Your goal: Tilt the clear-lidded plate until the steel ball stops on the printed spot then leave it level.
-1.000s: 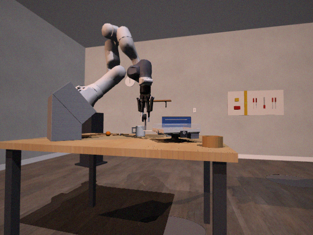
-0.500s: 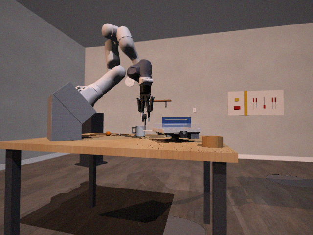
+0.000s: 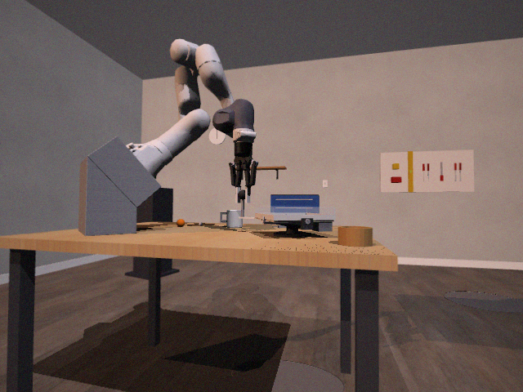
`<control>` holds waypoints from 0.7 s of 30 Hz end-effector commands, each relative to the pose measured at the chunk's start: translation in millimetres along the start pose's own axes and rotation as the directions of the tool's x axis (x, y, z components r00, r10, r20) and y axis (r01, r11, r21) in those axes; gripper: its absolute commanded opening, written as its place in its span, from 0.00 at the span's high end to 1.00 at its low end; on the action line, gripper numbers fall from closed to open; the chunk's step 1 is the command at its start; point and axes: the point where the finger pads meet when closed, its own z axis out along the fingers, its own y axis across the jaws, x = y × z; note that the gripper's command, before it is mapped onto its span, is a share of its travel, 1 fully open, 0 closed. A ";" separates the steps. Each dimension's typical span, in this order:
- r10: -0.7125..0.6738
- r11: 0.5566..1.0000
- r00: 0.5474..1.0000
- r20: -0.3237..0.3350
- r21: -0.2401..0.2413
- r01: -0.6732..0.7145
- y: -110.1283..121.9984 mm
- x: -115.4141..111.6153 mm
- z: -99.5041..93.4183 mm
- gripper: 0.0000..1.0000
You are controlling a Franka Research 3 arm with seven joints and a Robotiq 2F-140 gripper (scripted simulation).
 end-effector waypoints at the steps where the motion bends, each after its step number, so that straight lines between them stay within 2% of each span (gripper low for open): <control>1: 0.004 1.000 1.000 0.001 0.000 -0.004 0.4 -1.4 0.3 1.00; 21: 0.004 1.000 1.000 0.001 0.000 -0.004 0.7 -3.9 1.2 1.00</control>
